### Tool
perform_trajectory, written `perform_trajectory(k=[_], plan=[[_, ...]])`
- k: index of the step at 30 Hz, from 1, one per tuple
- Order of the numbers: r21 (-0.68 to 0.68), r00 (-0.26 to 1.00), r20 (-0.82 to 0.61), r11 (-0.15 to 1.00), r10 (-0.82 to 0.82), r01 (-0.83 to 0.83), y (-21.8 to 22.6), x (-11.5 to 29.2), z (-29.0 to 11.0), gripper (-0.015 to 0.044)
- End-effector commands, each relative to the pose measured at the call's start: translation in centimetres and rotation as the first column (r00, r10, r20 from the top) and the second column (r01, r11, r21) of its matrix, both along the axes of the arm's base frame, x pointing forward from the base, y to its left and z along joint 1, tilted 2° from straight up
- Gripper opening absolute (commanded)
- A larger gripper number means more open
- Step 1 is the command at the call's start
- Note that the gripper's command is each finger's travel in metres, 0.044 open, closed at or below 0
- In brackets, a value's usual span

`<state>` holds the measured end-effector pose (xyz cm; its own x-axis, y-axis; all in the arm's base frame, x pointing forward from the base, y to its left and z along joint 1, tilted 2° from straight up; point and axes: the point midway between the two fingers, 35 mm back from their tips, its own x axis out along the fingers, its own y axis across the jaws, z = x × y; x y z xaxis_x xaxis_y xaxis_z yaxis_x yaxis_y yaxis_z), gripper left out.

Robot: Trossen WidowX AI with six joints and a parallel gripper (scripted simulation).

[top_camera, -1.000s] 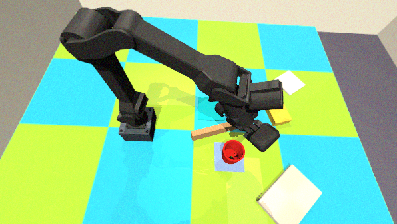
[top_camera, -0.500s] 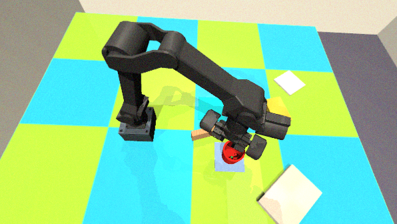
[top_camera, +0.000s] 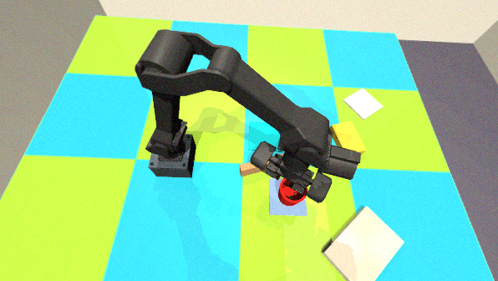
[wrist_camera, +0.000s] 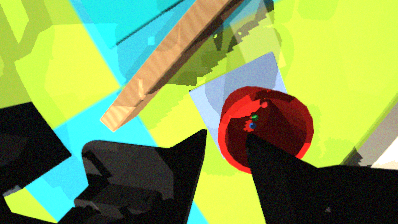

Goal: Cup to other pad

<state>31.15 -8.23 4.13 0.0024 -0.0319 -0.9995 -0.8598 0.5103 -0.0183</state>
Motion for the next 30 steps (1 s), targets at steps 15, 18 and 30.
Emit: perform_trajectory(k=[15, 18, 30], plan=[[-0.001, 1.0, 0.0, 1.0, 0.005, -0.005, -0.1, 0.0, -3.0, 0.0148], [-0.001, 1.0, 0.0, 1.0, 0.005, -0.005, -0.1, 0.0, -3.5, 0.0148], [0.001, 1.0, -0.003, 1.0, 0.0, 0.0, -0.1, -0.2, -4.6, 0.0122]])
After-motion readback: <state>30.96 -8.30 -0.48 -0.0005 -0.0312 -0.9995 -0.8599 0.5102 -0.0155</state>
